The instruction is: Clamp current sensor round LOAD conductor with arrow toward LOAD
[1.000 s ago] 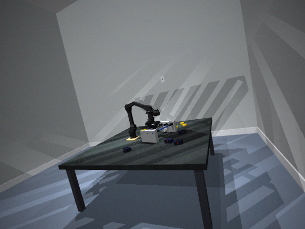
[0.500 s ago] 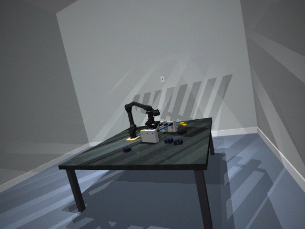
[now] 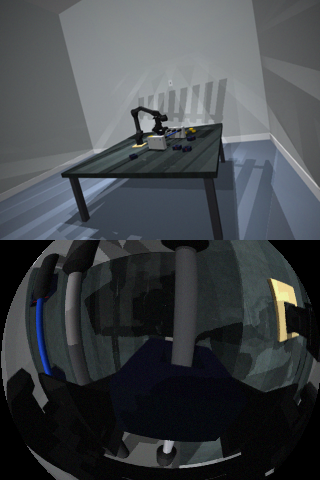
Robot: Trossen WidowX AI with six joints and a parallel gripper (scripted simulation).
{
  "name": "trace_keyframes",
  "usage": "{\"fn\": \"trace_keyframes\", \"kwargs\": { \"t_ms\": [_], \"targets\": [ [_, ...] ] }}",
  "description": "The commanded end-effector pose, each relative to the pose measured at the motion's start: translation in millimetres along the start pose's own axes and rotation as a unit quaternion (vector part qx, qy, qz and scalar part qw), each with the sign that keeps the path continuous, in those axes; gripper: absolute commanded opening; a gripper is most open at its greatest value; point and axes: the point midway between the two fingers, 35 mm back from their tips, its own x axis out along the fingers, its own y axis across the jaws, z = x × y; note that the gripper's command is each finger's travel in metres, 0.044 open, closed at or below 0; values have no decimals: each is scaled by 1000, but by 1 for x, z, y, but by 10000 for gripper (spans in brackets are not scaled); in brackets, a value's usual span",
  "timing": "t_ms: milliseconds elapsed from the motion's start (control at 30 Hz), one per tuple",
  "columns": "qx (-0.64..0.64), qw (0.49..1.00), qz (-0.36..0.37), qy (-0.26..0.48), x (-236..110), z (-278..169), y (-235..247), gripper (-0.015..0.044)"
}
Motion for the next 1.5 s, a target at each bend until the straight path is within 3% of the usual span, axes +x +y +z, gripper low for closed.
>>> {"fn": "trace_keyframes", "kwargs": {
  "t_ms": [0, 233, 400, 1333, 1467],
  "targets": [
    [0, 1000, 0, 0, 0, 0, 0, 170],
    [0, 1000, 0, 0, 0, 0, 0, 123],
    [-1, 1000, 31, 0, -2, 0, 0, 0],
    [-1, 1000, 20, -2, 5, 0, -1, 0],
    [-2, 1000, 20, -1, 1, 0, 0, 105]
  ]
}}
